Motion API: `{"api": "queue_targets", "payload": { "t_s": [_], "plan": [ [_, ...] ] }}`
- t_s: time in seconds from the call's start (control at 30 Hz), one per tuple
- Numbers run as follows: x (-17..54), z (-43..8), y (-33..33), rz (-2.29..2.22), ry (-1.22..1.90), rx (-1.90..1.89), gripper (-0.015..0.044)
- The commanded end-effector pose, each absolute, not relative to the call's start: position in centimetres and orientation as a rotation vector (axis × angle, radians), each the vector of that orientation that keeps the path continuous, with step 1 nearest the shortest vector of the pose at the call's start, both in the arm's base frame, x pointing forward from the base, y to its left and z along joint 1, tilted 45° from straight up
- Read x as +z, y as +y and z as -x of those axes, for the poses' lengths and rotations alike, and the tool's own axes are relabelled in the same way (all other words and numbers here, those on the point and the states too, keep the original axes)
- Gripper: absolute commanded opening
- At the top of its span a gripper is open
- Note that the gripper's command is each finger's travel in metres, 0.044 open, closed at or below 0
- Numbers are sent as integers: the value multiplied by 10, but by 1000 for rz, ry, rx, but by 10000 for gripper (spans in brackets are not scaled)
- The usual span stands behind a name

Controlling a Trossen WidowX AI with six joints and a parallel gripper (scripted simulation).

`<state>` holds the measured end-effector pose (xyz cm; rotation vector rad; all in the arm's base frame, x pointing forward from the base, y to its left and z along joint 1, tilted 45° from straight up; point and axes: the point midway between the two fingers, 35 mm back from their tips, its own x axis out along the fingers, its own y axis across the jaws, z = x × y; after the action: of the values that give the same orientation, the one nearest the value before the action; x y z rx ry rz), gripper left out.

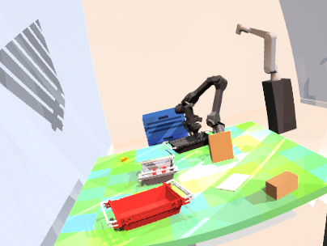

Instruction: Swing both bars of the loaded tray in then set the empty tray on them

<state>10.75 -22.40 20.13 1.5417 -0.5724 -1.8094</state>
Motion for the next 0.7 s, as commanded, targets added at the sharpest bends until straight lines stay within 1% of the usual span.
{"api": "queue_targets", "payload": {
  "t_s": [0.0, 0.5, 0.67],
  "plan": [
    [190, -108, -232, -1546, -558, -1823, 440],
    [150, -102, -276, -1568, -573, -1828, 440],
    [148, -101, -278, -1569, -573, -1828, 440]
  ]
}}
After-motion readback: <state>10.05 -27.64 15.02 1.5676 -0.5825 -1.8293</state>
